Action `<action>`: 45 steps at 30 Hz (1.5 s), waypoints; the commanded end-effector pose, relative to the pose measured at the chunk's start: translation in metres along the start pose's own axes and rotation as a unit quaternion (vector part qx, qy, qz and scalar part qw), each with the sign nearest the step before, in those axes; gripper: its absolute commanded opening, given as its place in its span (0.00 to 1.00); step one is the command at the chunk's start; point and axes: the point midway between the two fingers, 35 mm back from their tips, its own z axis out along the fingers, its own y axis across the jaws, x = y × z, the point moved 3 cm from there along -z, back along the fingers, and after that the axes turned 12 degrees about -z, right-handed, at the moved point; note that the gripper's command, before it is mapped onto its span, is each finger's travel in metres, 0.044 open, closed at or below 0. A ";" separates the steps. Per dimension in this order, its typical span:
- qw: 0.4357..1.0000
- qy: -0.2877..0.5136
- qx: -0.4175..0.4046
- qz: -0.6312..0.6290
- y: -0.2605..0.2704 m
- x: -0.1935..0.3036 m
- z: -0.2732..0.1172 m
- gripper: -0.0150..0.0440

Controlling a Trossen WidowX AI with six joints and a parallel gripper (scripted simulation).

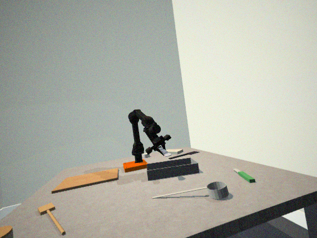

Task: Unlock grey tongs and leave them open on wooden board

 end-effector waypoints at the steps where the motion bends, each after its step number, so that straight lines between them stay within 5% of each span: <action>1: 1.000 0.001 0.011 0.002 0.002 -0.002 -0.001 0.00; 17: 0.973 0.045 0.225 0.001 0.004 -0.009 0.000 0.00; 29: 0.973 0.050 0.224 -0.005 -0.004 -0.010 -0.001 0.00; 45: 0.969 0.065 0.225 -0.080 -0.077 -0.033 -0.029 0.00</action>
